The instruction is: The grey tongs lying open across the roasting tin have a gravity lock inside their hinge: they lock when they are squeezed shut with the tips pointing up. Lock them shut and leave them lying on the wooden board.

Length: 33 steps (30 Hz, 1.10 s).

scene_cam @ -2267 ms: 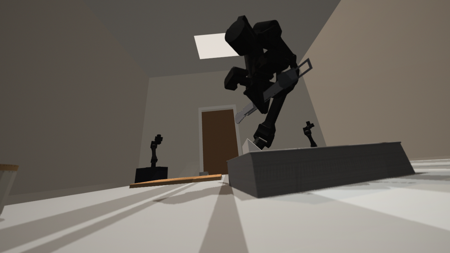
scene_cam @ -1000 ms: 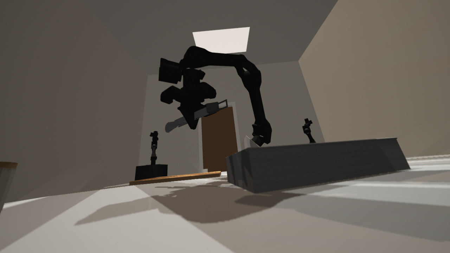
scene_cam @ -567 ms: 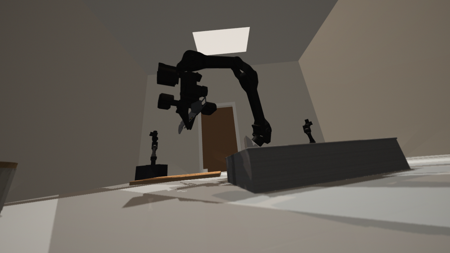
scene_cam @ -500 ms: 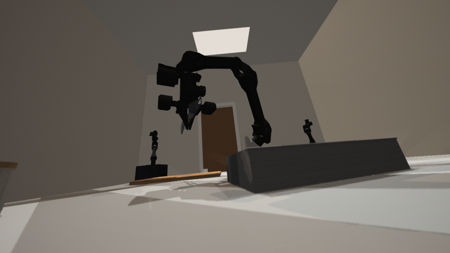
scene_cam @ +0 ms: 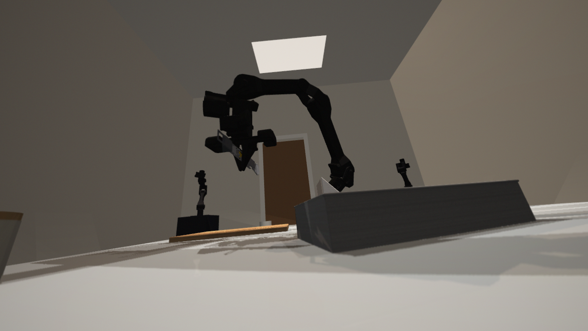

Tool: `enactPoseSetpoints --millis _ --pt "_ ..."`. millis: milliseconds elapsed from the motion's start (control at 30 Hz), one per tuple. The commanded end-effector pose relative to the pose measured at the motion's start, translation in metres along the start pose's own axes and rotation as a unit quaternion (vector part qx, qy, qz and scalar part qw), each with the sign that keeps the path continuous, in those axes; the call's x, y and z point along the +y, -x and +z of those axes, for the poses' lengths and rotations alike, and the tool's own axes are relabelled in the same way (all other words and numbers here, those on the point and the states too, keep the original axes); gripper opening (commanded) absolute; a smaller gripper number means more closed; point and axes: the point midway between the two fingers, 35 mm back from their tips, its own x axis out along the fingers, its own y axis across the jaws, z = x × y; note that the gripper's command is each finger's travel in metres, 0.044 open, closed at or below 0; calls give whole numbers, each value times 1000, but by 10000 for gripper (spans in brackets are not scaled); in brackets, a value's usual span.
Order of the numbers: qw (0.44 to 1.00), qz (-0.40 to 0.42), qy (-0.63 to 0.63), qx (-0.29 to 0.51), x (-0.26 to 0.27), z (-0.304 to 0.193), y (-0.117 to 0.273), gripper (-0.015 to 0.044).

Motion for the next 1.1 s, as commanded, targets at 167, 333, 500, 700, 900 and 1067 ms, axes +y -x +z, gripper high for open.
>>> enactPoseSetpoints --millis 167,333,500,700,900,1067 --pt "984 -10 -180 -4 -17 -18 7 -150" --pt "961 -11 -275 -6 -25 -29 8 -150" --pt "930 -12 -367 -7 -31 -39 10 -150" --pt "881 -13 -472 -9 -39 -51 10 -150" --pt "820 -13 -572 -11 -46 -63 11 -150" --pt "761 -12 -648 -12 -52 -73 12 -150"
